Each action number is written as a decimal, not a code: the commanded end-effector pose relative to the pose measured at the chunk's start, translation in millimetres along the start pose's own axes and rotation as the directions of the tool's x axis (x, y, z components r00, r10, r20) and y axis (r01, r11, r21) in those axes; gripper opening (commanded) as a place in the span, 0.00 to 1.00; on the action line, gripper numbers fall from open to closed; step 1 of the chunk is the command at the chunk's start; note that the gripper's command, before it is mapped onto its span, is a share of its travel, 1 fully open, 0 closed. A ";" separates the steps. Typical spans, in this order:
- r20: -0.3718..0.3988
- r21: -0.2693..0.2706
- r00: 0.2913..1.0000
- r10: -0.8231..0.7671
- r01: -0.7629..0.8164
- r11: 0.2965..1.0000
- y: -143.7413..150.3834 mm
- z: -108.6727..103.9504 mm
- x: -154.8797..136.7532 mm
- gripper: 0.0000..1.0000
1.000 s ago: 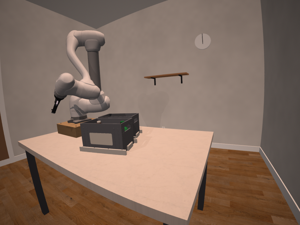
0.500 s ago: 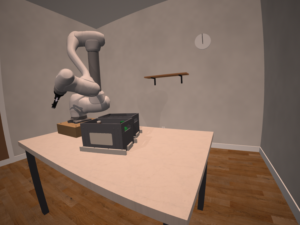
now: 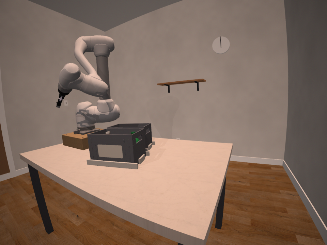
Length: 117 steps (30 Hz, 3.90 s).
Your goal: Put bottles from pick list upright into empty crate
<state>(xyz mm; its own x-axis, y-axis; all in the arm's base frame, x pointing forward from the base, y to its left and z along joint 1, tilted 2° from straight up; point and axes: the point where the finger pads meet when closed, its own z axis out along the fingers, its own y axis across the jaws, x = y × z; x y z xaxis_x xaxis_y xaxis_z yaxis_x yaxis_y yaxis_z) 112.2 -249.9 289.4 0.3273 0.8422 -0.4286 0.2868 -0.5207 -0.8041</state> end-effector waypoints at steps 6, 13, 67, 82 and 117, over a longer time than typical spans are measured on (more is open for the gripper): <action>0.020 -0.101 0.991 0.130 -0.127 0.987 17.9 -25.7 18.0 0.38; 0.011 -0.175 0.976 0.219 -0.214 0.961 27.0 -44.4 31.8 0.38; -0.378 -0.460 0.729 0.570 -0.683 0.568 54.2 -200.9 207.1 0.38; -0.490 -0.445 0.655 0.575 -0.756 0.481 44.1 -232.3 263.1 0.38; -0.772 -0.255 0.387 0.504 -0.915 0.312 -5.9 -282.7 400.1 0.38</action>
<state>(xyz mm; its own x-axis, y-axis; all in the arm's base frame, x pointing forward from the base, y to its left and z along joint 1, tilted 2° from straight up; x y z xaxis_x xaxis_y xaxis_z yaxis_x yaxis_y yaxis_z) 492.1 41.5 238.3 0.9545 -0.0124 -0.2979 0.0635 -0.9678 0.2437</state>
